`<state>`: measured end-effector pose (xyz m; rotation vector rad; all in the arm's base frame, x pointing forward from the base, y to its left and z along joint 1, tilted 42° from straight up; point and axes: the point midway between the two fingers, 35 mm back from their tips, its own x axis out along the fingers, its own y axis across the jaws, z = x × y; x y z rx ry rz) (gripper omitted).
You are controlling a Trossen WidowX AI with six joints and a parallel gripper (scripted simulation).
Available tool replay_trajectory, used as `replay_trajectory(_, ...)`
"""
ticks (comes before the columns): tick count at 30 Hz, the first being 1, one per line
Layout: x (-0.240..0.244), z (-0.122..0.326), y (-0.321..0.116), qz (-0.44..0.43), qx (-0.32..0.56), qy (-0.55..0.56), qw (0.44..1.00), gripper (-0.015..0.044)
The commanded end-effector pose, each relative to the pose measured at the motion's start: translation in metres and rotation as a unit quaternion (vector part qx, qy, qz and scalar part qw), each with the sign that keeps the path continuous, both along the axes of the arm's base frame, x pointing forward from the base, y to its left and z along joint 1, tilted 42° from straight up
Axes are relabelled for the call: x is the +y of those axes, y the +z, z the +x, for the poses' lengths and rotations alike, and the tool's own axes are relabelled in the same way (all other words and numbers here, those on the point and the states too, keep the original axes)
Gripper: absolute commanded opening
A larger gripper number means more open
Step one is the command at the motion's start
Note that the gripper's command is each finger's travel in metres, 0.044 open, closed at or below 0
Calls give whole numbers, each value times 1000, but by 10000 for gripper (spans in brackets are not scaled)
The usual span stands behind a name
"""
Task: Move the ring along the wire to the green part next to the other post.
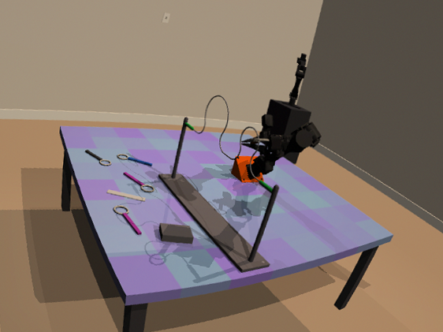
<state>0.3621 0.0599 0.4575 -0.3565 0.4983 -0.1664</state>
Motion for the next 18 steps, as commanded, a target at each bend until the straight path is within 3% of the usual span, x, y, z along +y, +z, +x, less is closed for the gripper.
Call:
replay_trajectory(1, 6, 2, -4, 43, 1, 1, 999, -150)
replay_trajectory(18, 29, 4, -7, 231, -11, 8, 973, -150)
